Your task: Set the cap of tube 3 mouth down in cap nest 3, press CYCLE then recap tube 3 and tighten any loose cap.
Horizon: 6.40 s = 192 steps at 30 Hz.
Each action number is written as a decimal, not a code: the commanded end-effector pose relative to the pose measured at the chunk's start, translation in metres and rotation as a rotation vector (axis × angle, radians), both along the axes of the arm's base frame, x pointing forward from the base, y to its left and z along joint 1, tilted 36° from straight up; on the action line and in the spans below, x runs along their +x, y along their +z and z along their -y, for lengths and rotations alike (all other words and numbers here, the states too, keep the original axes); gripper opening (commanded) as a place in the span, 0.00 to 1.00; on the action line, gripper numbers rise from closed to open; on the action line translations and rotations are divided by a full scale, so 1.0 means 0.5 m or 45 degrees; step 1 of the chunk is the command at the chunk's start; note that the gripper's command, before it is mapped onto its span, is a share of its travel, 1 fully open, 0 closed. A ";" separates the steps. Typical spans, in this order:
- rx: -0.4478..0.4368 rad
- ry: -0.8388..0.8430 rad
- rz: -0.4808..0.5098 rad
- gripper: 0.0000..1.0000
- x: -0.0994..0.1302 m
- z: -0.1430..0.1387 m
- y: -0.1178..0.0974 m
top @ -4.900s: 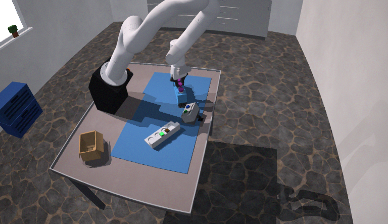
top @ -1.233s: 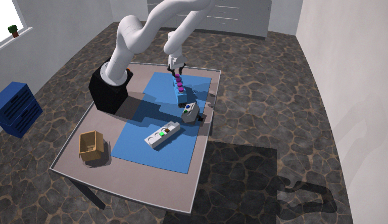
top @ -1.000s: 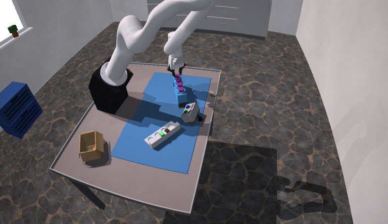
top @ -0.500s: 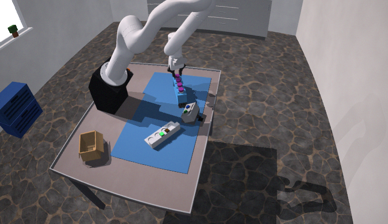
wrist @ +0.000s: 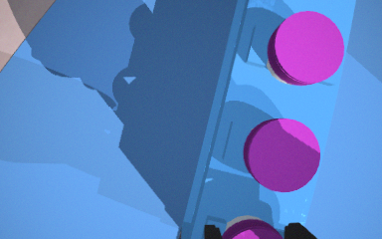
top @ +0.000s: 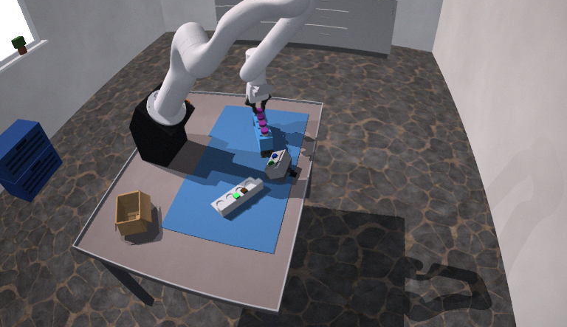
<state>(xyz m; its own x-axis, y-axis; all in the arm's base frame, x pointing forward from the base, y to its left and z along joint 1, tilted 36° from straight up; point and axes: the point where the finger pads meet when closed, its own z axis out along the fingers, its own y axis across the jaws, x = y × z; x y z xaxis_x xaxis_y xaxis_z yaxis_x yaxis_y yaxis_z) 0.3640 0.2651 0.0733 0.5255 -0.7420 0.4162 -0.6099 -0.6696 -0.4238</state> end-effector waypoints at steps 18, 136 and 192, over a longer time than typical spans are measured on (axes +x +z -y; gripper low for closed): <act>0.121 -0.164 0.007 0.00 0.000 -0.001 0.000; 0.000 0.000 0.000 0.46 0.036 0.091 0.035; 0.370 -0.500 0.020 0.00 0.038 0.091 0.032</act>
